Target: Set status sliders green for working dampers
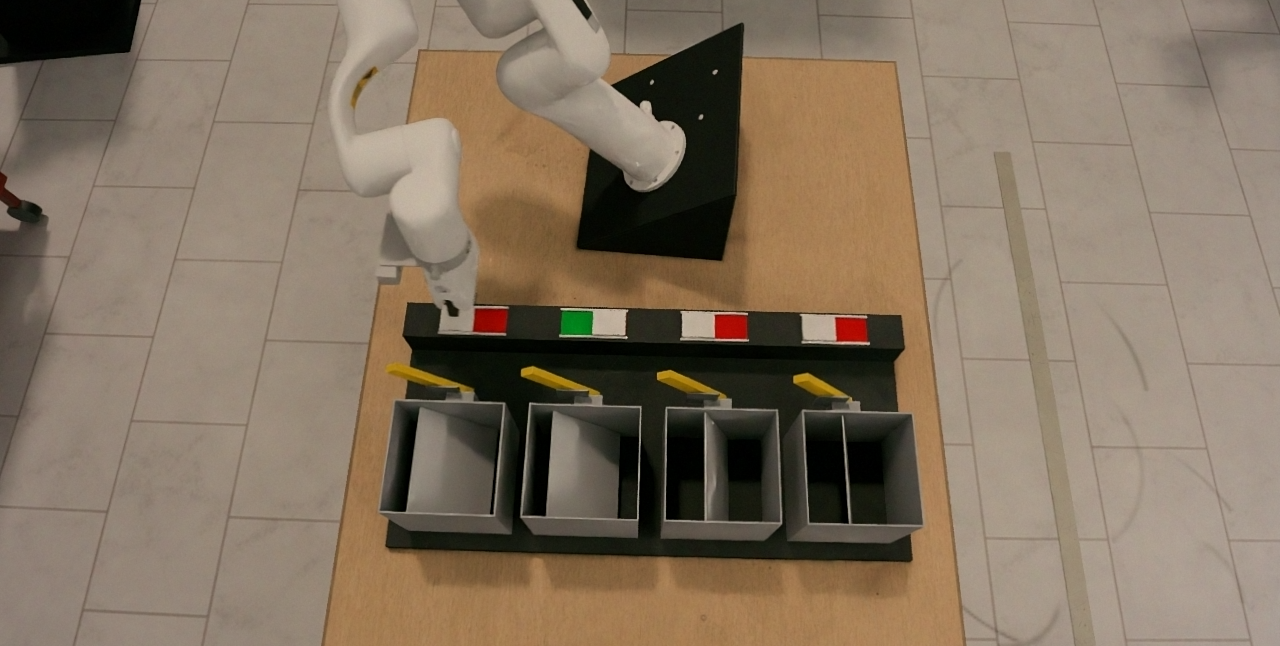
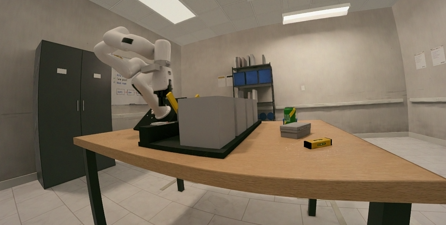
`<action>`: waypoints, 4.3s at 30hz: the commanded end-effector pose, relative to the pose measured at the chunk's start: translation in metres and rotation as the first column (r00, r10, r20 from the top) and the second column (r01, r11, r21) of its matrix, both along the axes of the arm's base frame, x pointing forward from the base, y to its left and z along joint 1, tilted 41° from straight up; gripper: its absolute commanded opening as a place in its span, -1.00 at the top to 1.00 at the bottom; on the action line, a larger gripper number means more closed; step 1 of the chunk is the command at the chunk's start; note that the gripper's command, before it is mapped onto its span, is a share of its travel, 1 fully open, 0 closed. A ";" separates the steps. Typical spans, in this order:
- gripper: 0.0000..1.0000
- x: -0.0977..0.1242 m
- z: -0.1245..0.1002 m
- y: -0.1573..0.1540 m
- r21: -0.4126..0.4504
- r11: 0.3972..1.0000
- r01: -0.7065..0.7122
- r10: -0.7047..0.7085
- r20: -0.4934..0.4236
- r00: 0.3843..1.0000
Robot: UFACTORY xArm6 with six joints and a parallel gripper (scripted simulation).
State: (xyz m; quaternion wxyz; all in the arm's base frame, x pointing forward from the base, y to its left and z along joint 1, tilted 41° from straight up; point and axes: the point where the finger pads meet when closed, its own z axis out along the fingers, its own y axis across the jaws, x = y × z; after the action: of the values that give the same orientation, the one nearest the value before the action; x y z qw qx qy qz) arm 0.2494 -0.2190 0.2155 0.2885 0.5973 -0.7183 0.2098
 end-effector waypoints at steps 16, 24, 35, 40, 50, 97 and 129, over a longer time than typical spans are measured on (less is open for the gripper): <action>1.00 -0.007 0.044 -0.056 0.010 1.000 -0.006 0.006 0.004 1.000; 1.00 -0.013 0.017 -0.079 0.010 1.000 -0.006 0.006 0.004 1.000; 1.00 -0.013 0.016 -0.079 0.011 1.000 -0.006 0.006 0.004 1.000; 1.00 -0.013 0.016 -0.079 0.011 1.000 -0.006 0.006 0.004 1.000; 1.00 -0.013 0.016 -0.079 0.011 1.000 -0.006 0.006 0.004 1.000; 1.00 -0.015 0.005 -0.089 0.010 1.000 -0.006 0.006 0.004 1.000; 1.00 -0.017 -0.002 -0.095 0.010 1.000 -0.006 0.006 0.004 1.000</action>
State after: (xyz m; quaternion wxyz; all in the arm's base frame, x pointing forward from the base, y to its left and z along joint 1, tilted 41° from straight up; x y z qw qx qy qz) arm 0.2320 -0.3137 0.2125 0.2839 0.6007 -0.7183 0.2066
